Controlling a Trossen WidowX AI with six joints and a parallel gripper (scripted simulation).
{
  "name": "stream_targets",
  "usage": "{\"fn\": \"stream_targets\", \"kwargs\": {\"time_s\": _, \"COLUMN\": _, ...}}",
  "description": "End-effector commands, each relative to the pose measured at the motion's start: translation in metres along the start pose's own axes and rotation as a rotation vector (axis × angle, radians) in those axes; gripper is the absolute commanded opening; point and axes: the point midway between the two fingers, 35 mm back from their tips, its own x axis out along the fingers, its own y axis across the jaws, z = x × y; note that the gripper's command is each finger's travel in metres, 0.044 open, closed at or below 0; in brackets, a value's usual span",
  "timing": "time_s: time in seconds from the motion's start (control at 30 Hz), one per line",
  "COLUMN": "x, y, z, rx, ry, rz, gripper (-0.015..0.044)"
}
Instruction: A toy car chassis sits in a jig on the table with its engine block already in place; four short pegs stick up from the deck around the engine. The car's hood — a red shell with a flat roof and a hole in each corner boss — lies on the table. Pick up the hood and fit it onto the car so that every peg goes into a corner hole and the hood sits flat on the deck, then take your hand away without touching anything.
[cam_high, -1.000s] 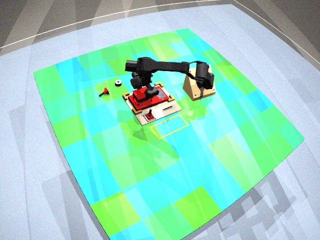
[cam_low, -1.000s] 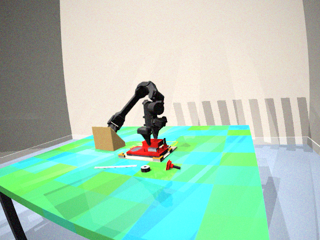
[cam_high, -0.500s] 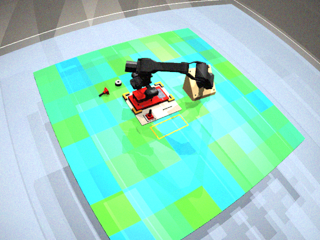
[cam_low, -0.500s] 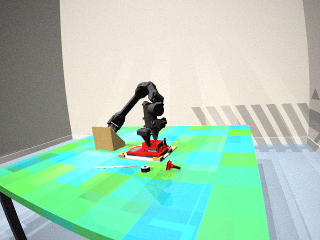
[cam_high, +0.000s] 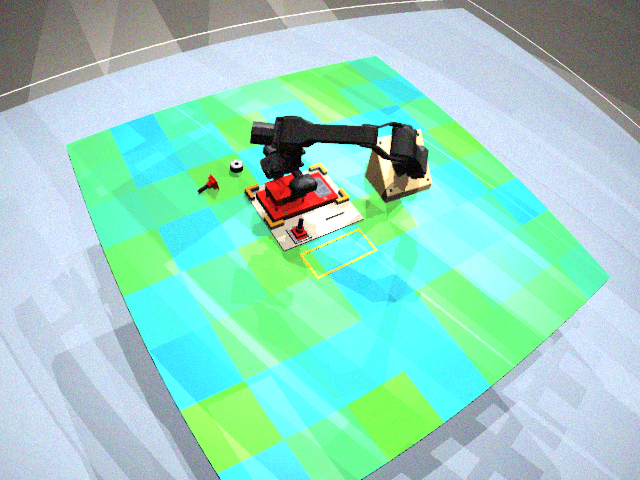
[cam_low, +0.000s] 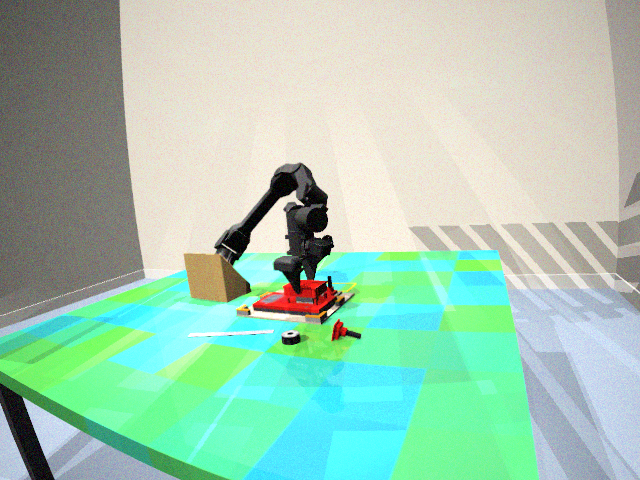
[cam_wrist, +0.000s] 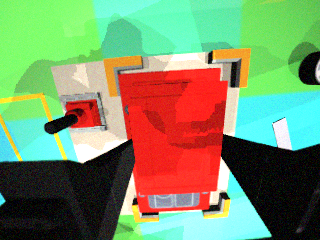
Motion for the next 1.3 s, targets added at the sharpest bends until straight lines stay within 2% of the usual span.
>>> {"fn": "stream_targets", "kwargs": {"time_s": 0.0, "x": 0.000, "y": 0.001, "z": 0.001, "rx": 0.003, "ry": -0.004, "rz": 0.003, "gripper": 0.0000}}
{"fn": "stream_targets", "kwargs": {"time_s": 1.27, "x": 0.008, "y": 0.000, "z": 0.001, "rx": 0.002, "ry": -0.003, "rz": 0.003, "gripper": 0.0000}}
